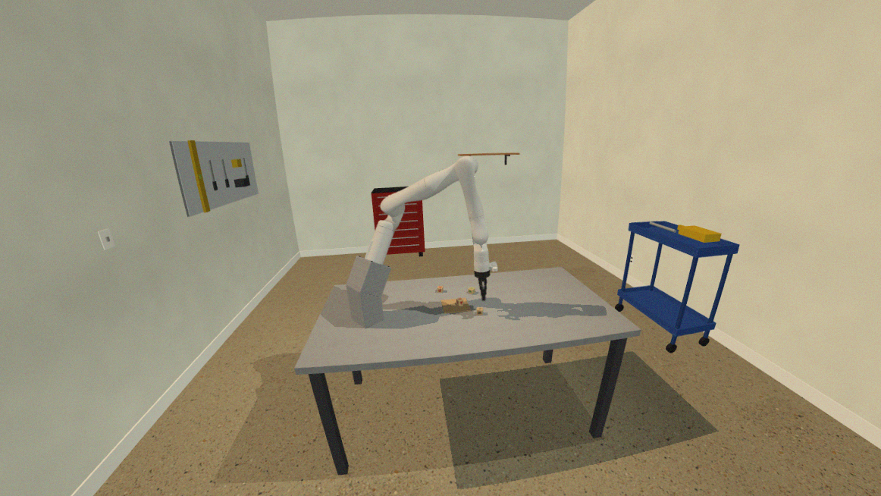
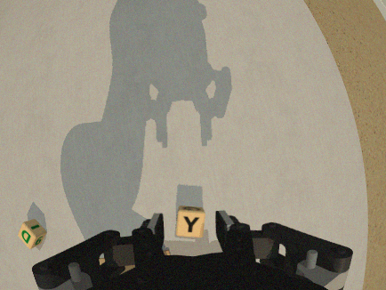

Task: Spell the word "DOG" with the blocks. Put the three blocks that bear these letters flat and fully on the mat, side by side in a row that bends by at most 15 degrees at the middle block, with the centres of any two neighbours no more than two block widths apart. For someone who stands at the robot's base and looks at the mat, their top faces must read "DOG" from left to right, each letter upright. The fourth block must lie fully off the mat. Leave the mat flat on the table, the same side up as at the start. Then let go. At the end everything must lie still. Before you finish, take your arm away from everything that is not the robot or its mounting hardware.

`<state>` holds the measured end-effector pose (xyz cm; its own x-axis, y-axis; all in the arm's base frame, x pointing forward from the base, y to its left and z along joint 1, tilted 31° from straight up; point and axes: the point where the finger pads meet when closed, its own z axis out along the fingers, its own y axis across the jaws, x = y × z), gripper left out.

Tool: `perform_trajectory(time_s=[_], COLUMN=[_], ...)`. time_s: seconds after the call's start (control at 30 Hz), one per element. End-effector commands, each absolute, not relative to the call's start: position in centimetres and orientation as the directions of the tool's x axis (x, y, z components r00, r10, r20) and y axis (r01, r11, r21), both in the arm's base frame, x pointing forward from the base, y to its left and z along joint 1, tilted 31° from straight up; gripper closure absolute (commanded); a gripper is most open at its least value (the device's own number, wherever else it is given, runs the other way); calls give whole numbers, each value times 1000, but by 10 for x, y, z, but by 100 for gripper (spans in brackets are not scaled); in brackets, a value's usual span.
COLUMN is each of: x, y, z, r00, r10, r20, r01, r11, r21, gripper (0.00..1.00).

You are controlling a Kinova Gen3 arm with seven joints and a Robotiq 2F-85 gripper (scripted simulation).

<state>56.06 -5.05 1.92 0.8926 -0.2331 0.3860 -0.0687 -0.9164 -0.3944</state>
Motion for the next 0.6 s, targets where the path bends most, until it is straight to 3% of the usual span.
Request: perform_trajectory(time_s=[0.0,0.57], x=[562,561], y=[-54,-56], z=[20,23], r00=[898,917], r10=[-240,-224], r20=[369,330], r01=[-80,-80], r11=[-913,-914], r21=[-399,-399], gripper=[54,54])
